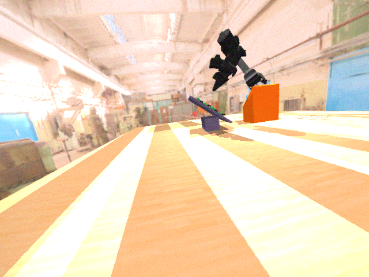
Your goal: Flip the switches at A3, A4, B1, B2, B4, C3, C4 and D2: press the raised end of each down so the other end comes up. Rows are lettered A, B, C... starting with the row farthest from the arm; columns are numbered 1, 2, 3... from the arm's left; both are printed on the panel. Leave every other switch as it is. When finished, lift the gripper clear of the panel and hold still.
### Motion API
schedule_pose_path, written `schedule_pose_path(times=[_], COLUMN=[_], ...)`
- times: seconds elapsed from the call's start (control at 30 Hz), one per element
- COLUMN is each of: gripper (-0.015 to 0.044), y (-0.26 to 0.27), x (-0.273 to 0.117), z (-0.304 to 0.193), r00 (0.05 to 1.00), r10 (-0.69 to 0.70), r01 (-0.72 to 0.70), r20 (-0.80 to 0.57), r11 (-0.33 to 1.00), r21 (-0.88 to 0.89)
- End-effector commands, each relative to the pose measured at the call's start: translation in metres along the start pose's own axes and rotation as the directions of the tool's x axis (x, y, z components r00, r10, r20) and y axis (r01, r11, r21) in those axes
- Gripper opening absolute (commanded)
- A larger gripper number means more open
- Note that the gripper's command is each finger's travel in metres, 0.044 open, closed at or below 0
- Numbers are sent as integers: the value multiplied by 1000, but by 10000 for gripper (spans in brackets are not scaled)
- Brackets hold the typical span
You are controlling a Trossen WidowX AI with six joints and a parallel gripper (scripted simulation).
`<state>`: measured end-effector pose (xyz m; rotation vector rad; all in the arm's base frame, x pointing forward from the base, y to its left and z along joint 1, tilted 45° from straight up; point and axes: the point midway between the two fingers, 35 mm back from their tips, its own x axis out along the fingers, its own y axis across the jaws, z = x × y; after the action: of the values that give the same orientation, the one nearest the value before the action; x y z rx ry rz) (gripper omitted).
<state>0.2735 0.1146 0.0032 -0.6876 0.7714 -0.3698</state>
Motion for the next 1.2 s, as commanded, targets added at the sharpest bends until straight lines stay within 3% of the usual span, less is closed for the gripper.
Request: schedule_pose_path(times=[0.0,0.27,1.17], gripper=[0,0,0], y=[-19,-22,-22], x=[-1,35,59], z=[-1,0,0], r00=[1000,999,999], r10=[-14,-15,-16], r01=[14,15,16], r20=[-4,-28,-28], r11=[1000,1000,1000], r21=[1,1,1])
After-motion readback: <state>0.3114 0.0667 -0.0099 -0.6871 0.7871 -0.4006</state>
